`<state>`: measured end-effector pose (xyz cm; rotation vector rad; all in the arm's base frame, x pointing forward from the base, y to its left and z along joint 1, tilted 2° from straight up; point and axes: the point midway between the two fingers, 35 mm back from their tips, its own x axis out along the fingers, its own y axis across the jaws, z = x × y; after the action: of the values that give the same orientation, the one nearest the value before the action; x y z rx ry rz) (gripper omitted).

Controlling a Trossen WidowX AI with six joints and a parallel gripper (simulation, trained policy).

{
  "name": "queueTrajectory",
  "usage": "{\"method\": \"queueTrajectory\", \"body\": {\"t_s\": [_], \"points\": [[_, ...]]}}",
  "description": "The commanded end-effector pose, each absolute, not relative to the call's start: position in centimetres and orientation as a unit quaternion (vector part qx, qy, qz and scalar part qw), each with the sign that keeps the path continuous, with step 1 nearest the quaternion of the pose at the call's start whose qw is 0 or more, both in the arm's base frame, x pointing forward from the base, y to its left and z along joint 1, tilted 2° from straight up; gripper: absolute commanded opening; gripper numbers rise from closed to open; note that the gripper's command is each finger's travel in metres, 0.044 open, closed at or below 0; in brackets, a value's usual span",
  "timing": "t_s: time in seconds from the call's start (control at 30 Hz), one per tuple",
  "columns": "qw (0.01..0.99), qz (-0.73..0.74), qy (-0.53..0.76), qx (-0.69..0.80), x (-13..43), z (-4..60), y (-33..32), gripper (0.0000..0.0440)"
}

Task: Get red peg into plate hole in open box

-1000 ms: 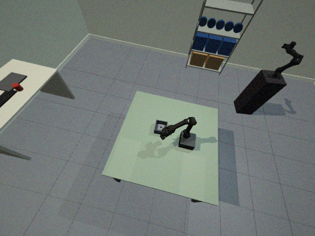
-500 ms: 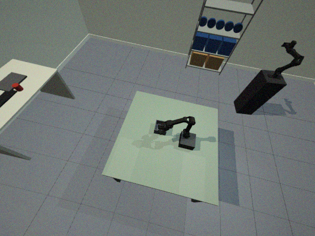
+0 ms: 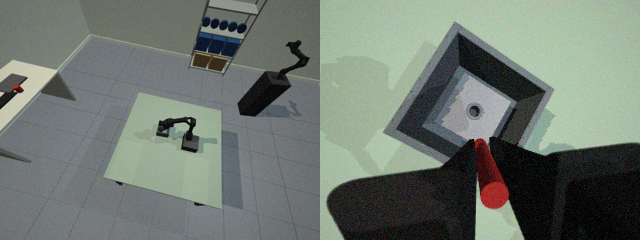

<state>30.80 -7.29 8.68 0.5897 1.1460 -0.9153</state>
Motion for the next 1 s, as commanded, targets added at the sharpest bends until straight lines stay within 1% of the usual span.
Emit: {"method": "queueTrajectory", "body": {"t_s": [0.0,0.4,0.47,0.53,0.67,0.73,0.87,0.97], "points": [[0.7,-0.414,0.513,0.274,31.4,8.3,-8.4,0.0],[0.684,-0.42,0.516,0.299,32.8,5.6,-11.1,0.0],[0.681,-0.42,0.52,0.299,32.8,4.9,-11.3,0.0009],[0.678,-0.419,0.525,0.298,32.8,4.2,-11.5,0.0044],[0.675,-0.416,0.537,0.29,32.8,3.0,-11.9,0.0134],[0.672,-0.415,0.544,0.283,32.9,2.6,-12.1,0.0146],[0.677,-0.412,0.543,0.277,33.9,2.4,-12.9,0.0247],[0.682,-0.411,0.542,0.27,34.7,2.5,-13.5,0.0303]]}}
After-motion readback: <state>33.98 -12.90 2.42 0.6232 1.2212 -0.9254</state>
